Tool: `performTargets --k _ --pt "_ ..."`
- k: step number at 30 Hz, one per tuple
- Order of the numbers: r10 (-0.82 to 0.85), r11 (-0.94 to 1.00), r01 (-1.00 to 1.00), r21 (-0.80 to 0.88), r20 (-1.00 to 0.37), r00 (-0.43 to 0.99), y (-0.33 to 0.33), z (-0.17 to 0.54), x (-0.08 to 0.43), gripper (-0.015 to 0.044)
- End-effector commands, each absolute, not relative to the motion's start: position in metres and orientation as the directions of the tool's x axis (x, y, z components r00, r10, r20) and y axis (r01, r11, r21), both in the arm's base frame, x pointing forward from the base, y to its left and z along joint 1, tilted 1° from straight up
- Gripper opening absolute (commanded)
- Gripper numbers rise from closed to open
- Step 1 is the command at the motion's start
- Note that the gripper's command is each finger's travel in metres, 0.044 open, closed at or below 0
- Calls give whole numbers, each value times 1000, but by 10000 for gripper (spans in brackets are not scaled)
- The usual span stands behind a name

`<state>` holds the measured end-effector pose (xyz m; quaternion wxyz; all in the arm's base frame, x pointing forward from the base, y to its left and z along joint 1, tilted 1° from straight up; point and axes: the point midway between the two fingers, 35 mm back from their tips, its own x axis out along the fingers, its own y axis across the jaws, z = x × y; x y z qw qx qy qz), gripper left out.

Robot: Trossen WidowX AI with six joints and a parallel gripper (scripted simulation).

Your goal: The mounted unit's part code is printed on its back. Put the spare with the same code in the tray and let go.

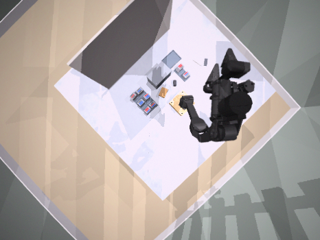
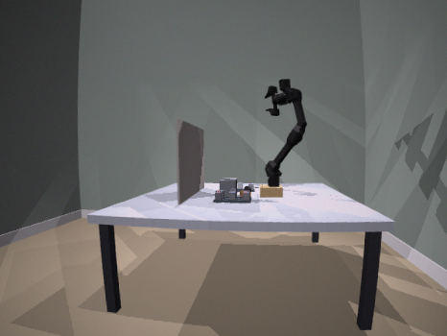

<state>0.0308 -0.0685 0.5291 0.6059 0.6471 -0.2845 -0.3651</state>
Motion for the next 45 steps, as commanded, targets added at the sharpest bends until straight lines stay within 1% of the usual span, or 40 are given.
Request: performTargets --k 1,2,7,10,15,20,23,27,31,34,36,38,41,42,45 --pt "-811 -104 74 992 -128 572 -68 529 31 426" --pt "-811 -104 74 992 -128 572 -68 529 31 440" --pt "-809 -104 80 991 -131 573 -69 529 32 440" --pt "-782 -95 170 981 -180 597 -80 524 49 440" --pt "-667 -10 465 885 -352 656 -110 499 112 440" --pt "-526 150 693 705 -536 660 -129 458 184 440" --pt "-438 279 767 577 -634 637 -131 429 225 440" --pt "-365 405 793 455 -716 596 -128 400 257 440" --pt "-239 636 734 240 -843 482 -117 344 304 440" --pt "-154 789 604 113 -915 372 -102 300 332 440" --pt "-104 873 484 52 -952 289 -89 269 347 440" --pt "-58 941 339 12 -979 194 -75 237 360 440" --pt "-6 994 113 0 -999 52 -52 191 371 440" --pt "1 997 73 3 -1000 27 -48 183 372 440" --pt "4 998 60 5 -1000 18 -47 181 372 440"
